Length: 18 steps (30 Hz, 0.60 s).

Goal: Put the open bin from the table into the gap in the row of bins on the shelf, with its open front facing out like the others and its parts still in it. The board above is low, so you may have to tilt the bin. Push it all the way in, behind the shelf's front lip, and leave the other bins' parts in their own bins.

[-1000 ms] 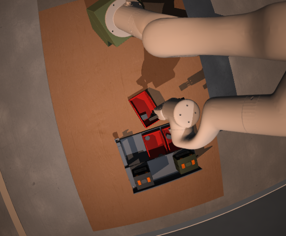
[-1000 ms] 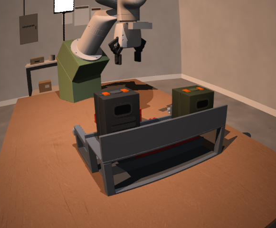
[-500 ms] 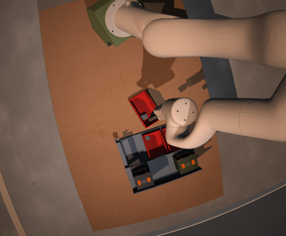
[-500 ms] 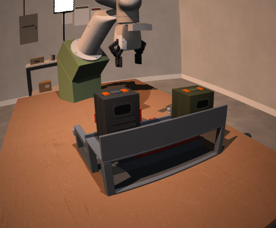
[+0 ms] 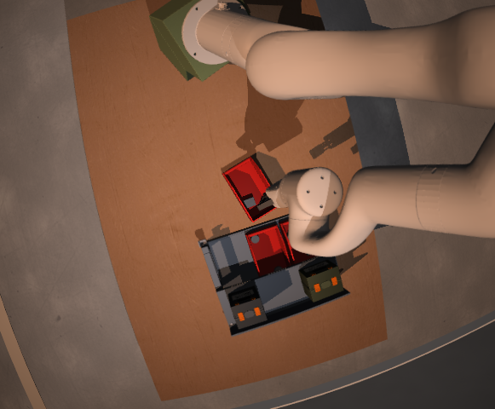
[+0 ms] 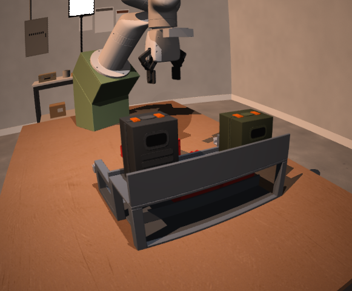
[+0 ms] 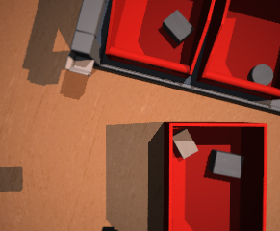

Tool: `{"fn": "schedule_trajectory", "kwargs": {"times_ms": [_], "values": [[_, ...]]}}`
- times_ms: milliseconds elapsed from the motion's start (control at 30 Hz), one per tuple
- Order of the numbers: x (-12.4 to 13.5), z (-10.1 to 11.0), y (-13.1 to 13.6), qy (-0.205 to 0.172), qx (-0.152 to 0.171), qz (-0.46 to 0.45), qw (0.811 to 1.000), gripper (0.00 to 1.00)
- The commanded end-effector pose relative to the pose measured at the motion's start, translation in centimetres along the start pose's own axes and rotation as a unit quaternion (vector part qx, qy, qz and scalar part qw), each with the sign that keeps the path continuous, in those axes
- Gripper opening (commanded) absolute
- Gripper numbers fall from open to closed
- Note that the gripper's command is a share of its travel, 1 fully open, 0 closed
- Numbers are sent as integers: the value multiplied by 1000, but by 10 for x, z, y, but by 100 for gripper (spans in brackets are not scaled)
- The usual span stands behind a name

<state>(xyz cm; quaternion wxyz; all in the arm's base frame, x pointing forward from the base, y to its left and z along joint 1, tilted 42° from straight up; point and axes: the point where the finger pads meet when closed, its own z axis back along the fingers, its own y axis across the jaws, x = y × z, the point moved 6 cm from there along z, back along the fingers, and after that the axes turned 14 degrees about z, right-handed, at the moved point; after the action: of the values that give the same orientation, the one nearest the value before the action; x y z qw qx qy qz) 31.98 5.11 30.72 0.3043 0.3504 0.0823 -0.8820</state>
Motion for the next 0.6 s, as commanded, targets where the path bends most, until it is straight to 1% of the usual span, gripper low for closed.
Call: {"fn": "schedule_trajectory", "kwargs": {"times_ms": [0,567], "values": [[0,1,0,0,0,0,1000,100],[0,5,0,0,0,0,1000,100]]}}
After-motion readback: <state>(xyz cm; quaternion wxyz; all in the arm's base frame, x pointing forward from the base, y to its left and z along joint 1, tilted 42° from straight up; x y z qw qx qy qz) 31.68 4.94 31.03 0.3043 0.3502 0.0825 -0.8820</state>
